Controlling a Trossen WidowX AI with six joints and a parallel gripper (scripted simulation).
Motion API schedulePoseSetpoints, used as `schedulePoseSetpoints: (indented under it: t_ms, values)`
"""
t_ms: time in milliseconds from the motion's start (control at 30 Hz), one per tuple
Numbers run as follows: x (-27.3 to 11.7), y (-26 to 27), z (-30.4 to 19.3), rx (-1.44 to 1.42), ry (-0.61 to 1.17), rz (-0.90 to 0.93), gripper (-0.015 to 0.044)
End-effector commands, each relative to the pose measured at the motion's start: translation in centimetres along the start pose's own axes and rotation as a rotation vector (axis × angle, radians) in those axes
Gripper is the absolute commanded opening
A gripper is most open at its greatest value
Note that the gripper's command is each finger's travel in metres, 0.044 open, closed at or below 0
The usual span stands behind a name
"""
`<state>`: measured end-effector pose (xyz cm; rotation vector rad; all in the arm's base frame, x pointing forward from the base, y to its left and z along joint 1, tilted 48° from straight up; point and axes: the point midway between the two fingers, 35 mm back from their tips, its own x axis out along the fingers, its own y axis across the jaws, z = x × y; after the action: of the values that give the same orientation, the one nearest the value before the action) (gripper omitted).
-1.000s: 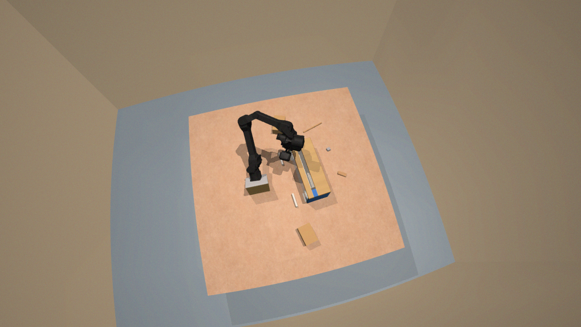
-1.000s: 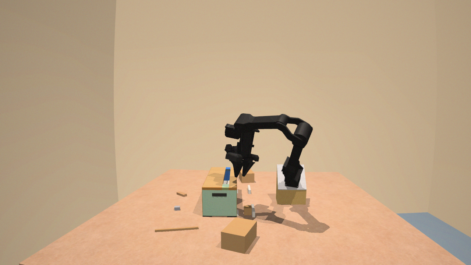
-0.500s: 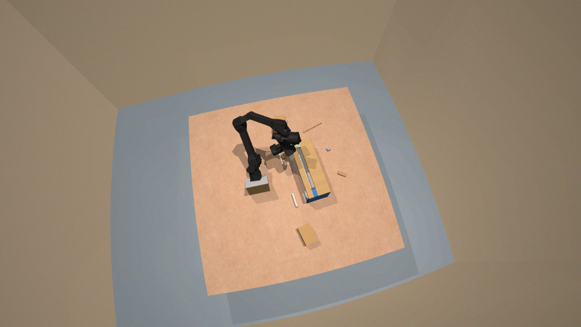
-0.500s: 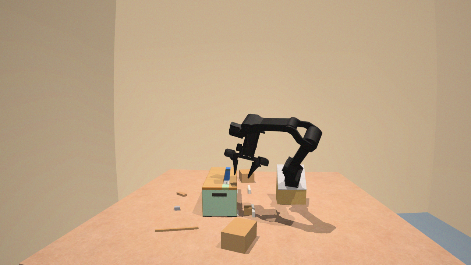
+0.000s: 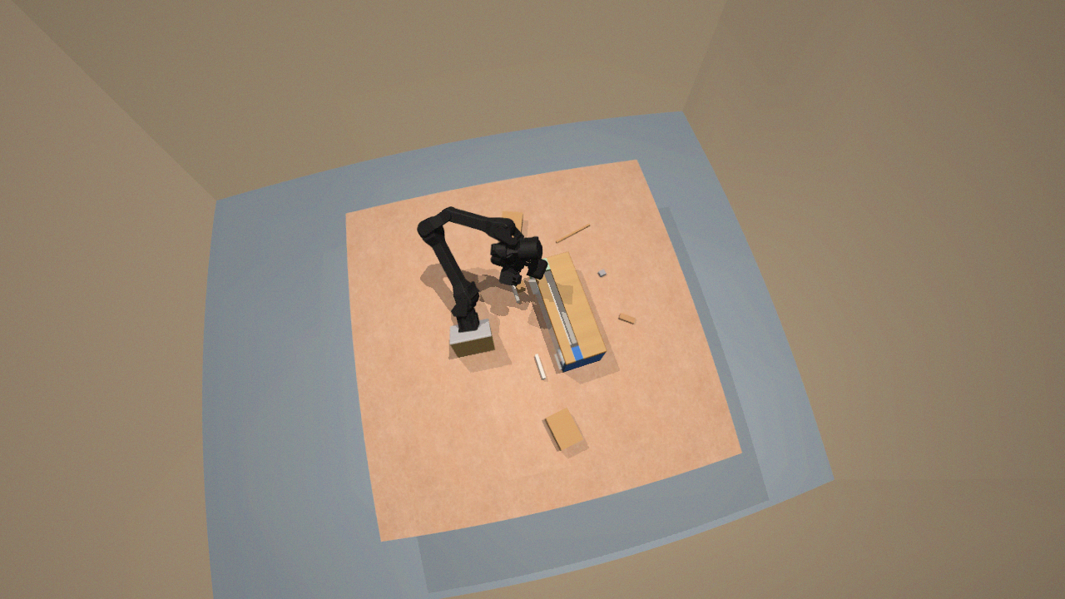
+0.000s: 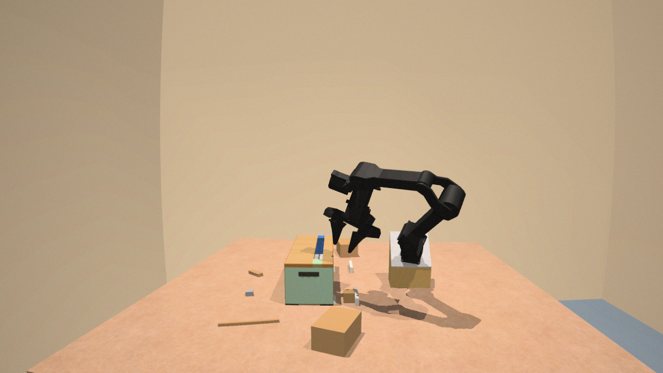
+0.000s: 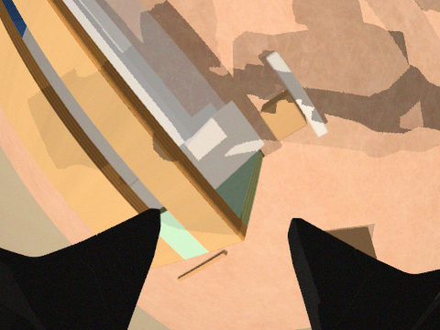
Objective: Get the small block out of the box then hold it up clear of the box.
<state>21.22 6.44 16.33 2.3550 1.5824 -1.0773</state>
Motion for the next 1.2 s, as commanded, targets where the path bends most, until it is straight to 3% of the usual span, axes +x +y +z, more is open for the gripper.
schedulePoseSetpoints:
  t_ms: [0,633,1167]
  values:
    - [-0.1,-1.3,0.1,0.754,0.069,0.037,0.0285]
    - [0.0,-1.3,0.1,0.779,0.073,0.04,0.0285]
    - [2.7,-1.6,1.3,-0.914,-0.003,0.058,0.0285]
